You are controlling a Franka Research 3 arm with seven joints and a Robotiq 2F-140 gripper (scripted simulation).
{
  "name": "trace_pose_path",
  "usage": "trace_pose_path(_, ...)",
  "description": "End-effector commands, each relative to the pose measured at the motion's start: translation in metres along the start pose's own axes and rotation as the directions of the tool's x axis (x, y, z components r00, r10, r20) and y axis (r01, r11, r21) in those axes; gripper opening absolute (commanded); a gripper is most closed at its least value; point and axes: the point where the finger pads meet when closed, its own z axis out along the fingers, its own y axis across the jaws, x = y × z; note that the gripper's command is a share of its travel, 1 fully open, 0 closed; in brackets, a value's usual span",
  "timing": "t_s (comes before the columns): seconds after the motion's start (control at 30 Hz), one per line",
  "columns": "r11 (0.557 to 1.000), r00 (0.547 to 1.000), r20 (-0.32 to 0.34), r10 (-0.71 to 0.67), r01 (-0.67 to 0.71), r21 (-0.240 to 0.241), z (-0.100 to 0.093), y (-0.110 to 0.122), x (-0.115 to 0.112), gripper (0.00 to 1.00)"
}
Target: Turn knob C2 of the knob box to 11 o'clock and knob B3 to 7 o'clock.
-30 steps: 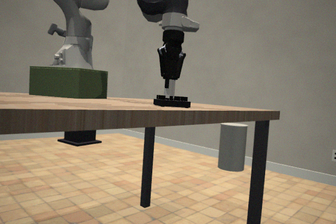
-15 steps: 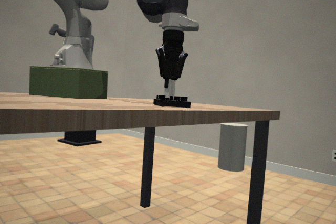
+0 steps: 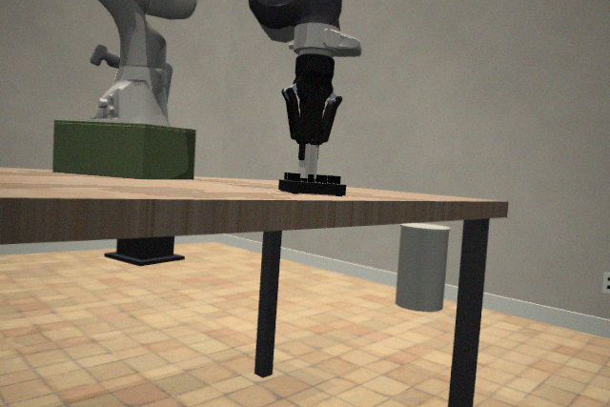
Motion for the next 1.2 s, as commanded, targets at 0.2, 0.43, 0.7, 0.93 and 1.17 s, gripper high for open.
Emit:
trace_pose_path(0.2, 1.0, 1.0, -0.002, 0.025, -0.025, 0.003, 0.0, 0.0, 0.001, 0.12)
trace_pose_path(0.43, 1.0, 1.0, -0.002, 0.025, -0.025, 0.003, 0.0, 0.0, 0.001, 0.12)
trace_pose_path(0.7, 1.0, 1.0, -0.002, 0.025, -0.025, 0.003, 0.0, 0.0, 0.001, 0.12)
trace_pose_path(0.93, 1.0, 1.0, -0.002, 0.025, -0.025, 0.003, 0.0, 0.0, 0.001, 0.12)
trace_pose_path(1.17, 1.0, 1.0, -0.002, 0.025, -0.025, 0.003, -0.01, 0.0, 0.001, 0.12)
